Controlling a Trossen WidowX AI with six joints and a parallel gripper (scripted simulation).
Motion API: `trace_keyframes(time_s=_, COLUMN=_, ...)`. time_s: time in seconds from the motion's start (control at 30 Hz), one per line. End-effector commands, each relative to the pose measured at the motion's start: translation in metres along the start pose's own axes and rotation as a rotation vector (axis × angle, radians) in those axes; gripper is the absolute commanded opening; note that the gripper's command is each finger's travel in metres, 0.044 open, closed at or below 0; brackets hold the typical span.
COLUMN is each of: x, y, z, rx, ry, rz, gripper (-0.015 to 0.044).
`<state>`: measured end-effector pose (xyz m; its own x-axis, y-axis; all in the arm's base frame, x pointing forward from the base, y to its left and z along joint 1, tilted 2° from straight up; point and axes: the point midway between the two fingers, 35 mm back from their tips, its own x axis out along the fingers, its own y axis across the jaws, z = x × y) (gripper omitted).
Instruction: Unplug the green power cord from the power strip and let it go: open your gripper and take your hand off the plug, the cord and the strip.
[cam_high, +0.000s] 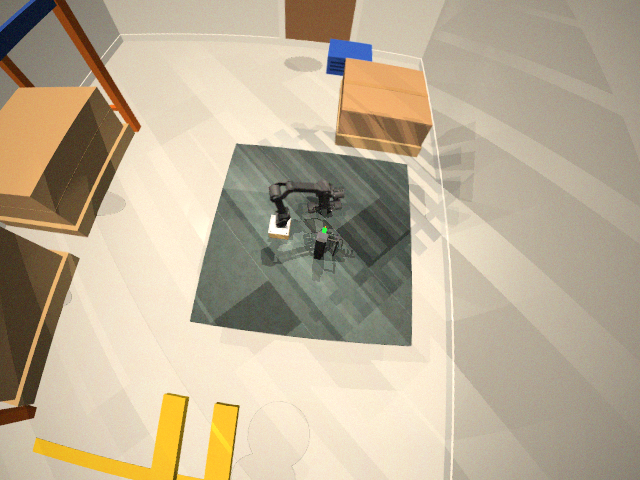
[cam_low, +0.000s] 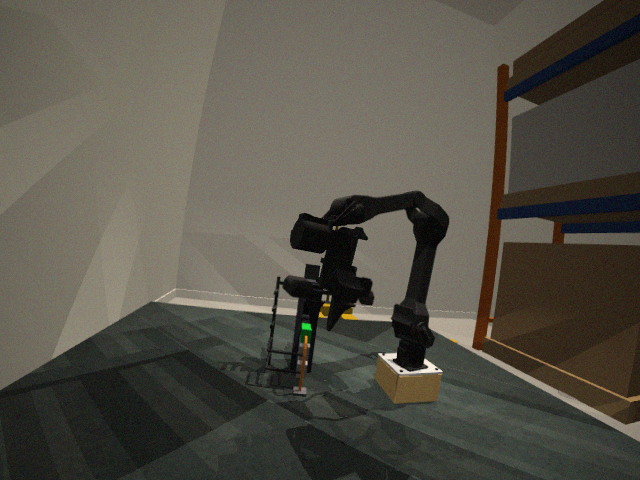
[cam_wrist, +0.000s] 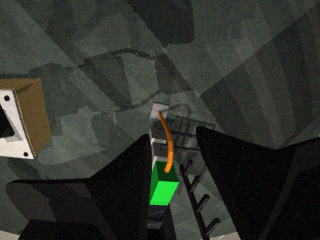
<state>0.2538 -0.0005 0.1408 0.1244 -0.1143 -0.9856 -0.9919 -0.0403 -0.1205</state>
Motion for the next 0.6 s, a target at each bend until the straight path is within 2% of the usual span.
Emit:
trace_keyframes(time_s=0.0, x=0.017, y=-0.005, z=-0.030, rx=0.221, ry=-0.043, rz=0.050, gripper=0.0160)
trace_keyframes(time_s=0.13, x=0.031, y=-0.005, z=-0.054, rx=0.393, ry=-0.078, rz=0.091, gripper=0.0160)
trace_keyframes(time_s=0.57, x=0.032, y=0.000, z=-0.064, rx=0.393, ry=-0.077, rz=0.091, gripper=0.0160)
